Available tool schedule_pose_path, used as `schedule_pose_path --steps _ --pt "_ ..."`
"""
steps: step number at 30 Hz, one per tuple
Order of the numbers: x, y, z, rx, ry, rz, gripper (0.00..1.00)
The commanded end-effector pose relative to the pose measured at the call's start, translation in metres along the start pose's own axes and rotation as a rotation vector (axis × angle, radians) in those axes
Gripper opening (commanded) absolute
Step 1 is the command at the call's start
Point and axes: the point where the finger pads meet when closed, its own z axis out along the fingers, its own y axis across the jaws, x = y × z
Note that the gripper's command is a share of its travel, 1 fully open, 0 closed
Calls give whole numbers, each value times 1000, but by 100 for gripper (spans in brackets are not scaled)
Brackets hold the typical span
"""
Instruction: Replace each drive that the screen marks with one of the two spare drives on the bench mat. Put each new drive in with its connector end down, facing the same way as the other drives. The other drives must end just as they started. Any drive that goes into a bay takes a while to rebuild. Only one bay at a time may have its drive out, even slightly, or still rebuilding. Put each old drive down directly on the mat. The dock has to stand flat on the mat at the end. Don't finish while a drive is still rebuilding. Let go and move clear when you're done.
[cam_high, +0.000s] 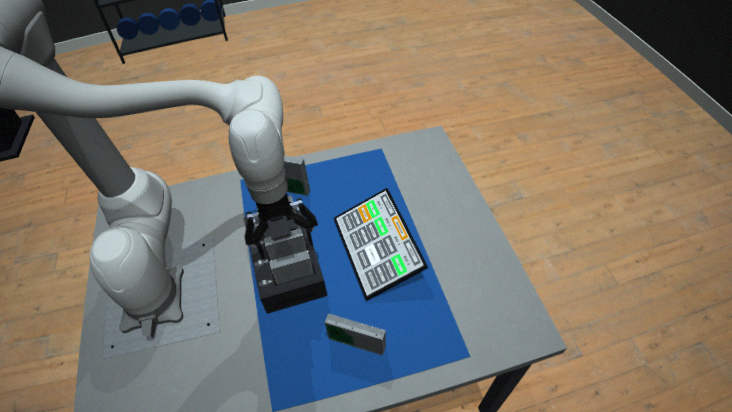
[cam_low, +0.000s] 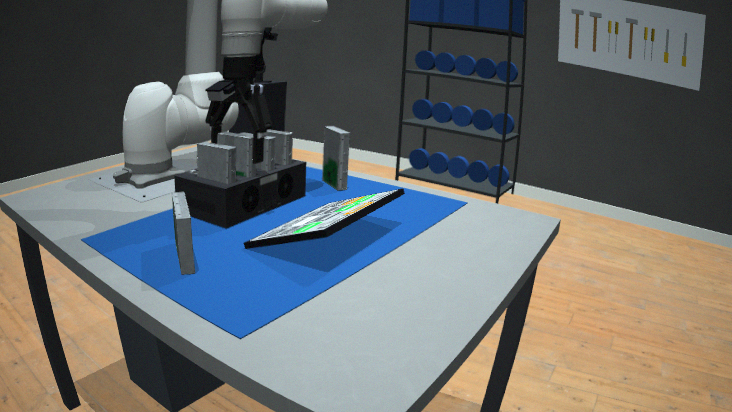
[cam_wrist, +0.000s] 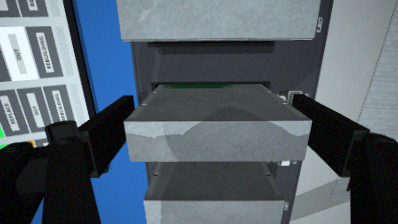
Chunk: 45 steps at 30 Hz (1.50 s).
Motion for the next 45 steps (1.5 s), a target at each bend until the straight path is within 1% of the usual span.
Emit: schedule_pose_path --steps 1,22,23,45 --pt "0 0 2 1 0 0 89" --pt "0 0 5 1 0 0 89" --pt "0 0 5 1 0 0 73" --pt "0 0 3 1 0 0 71"
